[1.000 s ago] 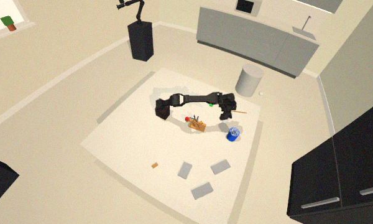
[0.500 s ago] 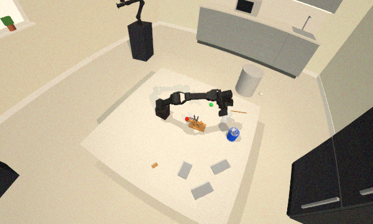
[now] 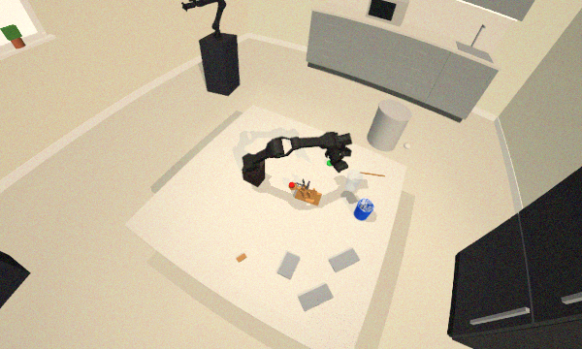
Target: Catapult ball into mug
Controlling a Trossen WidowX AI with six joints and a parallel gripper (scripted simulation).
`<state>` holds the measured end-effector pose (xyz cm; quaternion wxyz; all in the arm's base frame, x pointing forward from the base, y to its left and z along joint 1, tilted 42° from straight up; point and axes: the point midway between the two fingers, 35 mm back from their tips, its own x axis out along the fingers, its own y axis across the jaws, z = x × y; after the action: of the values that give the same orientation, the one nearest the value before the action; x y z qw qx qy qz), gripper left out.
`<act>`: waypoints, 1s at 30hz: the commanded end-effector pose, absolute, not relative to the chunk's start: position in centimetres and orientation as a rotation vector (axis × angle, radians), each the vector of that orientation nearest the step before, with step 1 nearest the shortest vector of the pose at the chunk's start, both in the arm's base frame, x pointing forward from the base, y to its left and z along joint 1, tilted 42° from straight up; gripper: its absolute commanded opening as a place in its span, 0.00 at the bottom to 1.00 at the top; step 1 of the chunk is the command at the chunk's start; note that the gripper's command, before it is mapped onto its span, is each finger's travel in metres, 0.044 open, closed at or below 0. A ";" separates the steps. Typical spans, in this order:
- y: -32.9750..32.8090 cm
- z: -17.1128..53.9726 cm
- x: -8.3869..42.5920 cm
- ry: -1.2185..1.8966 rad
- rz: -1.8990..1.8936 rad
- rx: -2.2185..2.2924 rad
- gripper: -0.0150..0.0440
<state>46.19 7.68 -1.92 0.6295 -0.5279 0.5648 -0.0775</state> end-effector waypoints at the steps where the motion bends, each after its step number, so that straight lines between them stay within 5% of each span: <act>1: 7.9 -3.2 44.1 1.362 -0.124 -1.317 0.25; 30: 6.5 -6.8 29.3 1.796 0.348 -2.148 0.25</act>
<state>30.52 6.87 -6.87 0.2058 -0.7397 0.6316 0.1077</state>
